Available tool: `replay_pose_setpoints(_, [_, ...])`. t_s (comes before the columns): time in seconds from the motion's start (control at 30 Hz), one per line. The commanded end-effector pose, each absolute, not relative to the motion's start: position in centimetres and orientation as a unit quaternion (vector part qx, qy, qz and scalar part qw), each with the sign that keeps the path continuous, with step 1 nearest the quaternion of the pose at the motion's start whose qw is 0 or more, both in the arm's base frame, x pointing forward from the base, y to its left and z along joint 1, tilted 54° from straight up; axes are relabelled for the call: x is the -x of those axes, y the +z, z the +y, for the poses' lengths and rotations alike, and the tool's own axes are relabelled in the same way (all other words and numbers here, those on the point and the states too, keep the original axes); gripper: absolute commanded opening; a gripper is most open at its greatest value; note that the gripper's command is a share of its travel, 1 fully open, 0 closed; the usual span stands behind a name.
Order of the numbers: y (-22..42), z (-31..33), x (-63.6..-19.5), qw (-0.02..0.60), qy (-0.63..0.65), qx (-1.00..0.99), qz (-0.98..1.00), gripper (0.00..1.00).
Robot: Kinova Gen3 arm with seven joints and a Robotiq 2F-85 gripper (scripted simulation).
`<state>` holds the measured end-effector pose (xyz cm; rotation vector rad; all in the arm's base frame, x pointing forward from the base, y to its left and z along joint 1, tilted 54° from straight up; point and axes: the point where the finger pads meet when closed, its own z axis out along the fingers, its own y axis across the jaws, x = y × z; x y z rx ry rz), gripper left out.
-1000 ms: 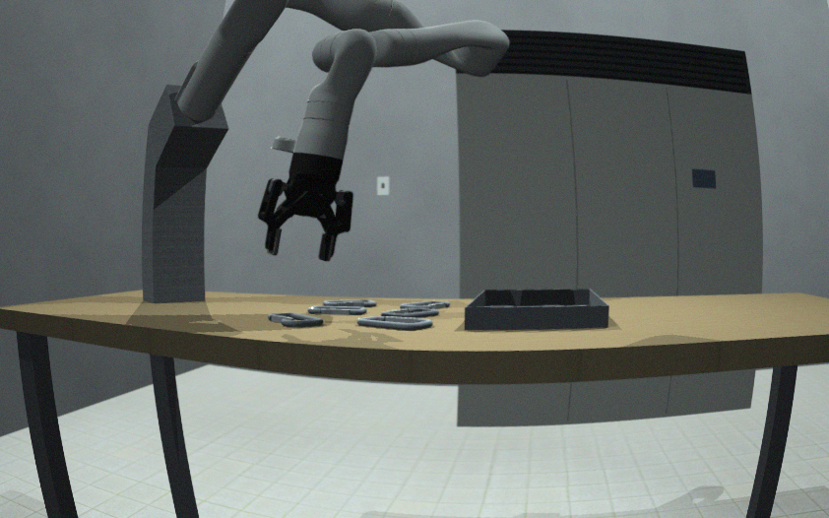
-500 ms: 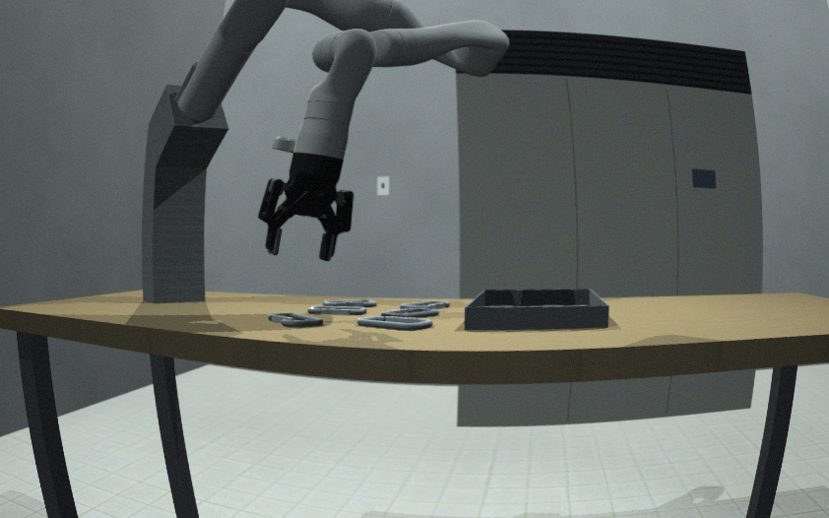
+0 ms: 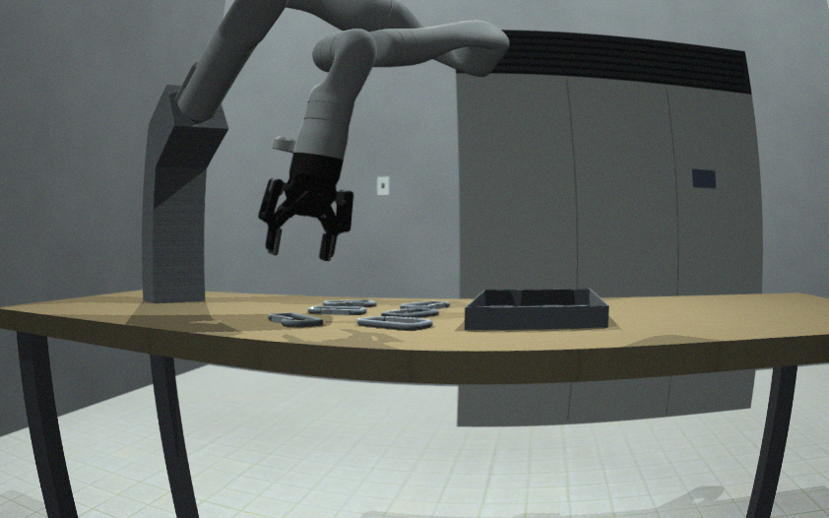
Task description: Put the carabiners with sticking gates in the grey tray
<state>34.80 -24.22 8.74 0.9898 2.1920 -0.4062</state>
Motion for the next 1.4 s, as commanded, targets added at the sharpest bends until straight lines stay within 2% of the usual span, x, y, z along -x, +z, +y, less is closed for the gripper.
replay_pose_setpoints(0.0, [8.8,-24.2,-34.8,0.344,-0.156,-0.381,0.844,1.0])
replay_pose_setpoints(0.23, [8.8,-24.2,-34.8,0.344,-0.156,-0.381,0.844,1.0])
replay_pose_setpoints(0.27, [8.1,-21.0,-37.0,0.336,-0.187,-0.332,0.861,1.0])
replay_pose_setpoints(0.8, [8.1,-21.0,-37.0,0.336,-0.187,-0.332,0.861,1.0])
replay_pose_setpoints(0.83, [7.3,-18.5,-38.4,0.326,-0.22,-0.293,0.872,1.0])
replay_pose_setpoints(1.37, [7.3,-18.5,-38.4,0.326,-0.22,-0.293,0.872,1.0])
